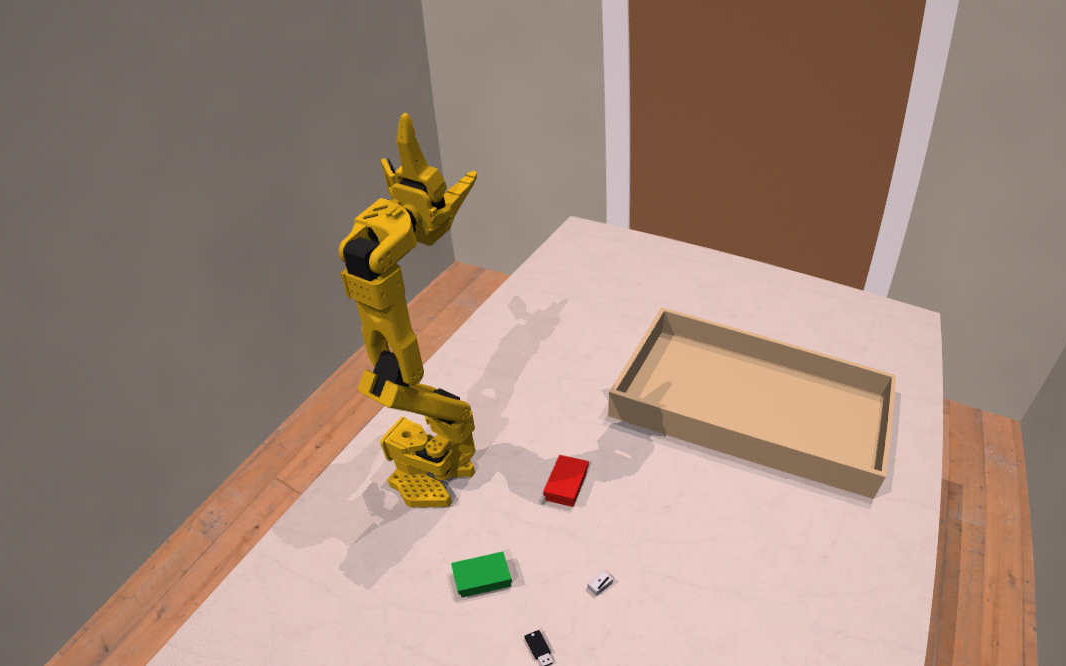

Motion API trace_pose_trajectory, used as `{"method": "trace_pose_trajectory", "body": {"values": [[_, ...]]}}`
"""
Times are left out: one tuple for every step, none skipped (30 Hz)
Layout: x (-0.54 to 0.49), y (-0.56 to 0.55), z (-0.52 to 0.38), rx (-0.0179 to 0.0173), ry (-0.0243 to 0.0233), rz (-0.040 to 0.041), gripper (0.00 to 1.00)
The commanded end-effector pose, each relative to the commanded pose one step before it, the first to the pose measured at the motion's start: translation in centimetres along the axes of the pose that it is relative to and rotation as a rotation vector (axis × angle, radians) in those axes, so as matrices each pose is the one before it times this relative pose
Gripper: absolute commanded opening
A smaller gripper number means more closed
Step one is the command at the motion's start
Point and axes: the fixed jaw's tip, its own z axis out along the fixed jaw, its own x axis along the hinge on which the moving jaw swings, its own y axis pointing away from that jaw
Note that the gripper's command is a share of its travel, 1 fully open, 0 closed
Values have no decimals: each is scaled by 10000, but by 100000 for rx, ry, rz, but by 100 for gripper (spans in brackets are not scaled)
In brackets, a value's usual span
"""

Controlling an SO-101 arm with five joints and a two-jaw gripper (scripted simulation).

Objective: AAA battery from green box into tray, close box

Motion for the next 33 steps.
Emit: {"method": "trace_pose_trajectory", "body": {"values": [[245,-130,-52,39,37,131,100],[78,66,60,-38,57,-3,100],[144,120,114,-72,107,-9,100],[234,192,181,-113,173,-16,100],[341,275,260,-167,251,-22,100],[466,383,358,-229,346,-31,100],[601,496,465,-295,446,-38,100],[765,620,575,-371,562,-44,99],[933,755,706,-452,682,-50,99],[1122,900,844,-537,814,-60,99],[1320,1044,976,-629,955,-60,99],[1532,1210,1131,-723,1096,-63,98],[1758,1367,1277,-824,1250,-60,98],[1997,1534,1432,-922,1403,-56,97],[0,0,0,0,0,0,97],[0,0,0,0,0,0,97],[2250,1699,1588,-1028,1562,-46,97],[2510,1880,1746,-1132,1728,-33,96],[2784,2043,1914,-1240,1887,-7,96],[3065,2220,2070,-1344,2056,16,95],[3360,2386,2228,-1453,2221,51,95],[3667,2554,2392,-1560,2382,92,94],[3973,2724,2544,-1665,2549,143,93],[4296,2884,2696,-1771,2705,200,92],[4619,3046,2849,-1875,2861,269,91],[4949,3192,2990,-1972,3015,342,90],[5279,3341,3130,-2074,3155,429,89],[5621,3487,3267,-2169,3298,521,88],[5954,3614,3392,-2261,3428,624,87],[6288,3750,3515,-2353,3550,738,86],[6613,3866,3636,-2436,3661,856,85],[0,0,0,0,0,0,85],[0,0,0,0,0,0,85]]}}
